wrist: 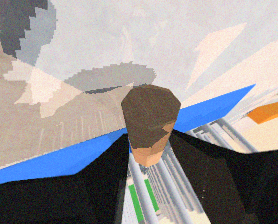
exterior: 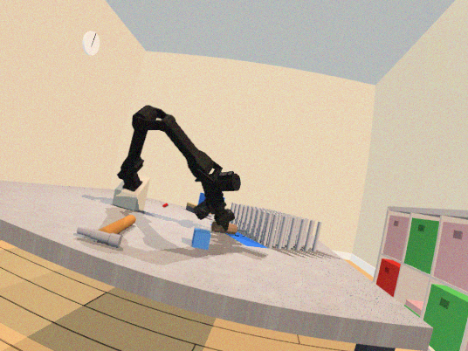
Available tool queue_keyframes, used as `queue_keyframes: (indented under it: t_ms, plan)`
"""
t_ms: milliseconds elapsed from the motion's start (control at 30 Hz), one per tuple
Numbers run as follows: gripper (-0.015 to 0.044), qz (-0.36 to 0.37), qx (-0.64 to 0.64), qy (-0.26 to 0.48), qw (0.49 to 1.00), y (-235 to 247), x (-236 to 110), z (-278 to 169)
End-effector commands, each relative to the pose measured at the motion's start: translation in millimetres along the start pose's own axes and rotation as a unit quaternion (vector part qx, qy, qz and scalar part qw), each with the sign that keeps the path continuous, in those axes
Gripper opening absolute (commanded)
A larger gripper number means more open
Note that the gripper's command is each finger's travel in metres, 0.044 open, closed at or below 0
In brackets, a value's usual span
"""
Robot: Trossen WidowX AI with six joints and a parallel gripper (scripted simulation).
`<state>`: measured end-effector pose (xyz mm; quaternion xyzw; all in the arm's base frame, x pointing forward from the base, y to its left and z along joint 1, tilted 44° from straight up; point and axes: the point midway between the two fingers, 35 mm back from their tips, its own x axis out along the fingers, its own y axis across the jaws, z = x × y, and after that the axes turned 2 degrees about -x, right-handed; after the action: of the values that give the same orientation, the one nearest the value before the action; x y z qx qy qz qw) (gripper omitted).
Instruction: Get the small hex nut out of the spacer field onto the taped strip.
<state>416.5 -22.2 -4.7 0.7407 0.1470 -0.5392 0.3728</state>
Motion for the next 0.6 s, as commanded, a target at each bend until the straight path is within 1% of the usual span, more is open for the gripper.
queue_keyframes:
  t_ms: [0,567]
  plan:
    - [0.0,0.002,-0.002,0.002,1.0,0.9,-3.4,1.9]
    - [0.0,0.002,-0.002,-0.002,1.0,1.2,-9.5,14.0]
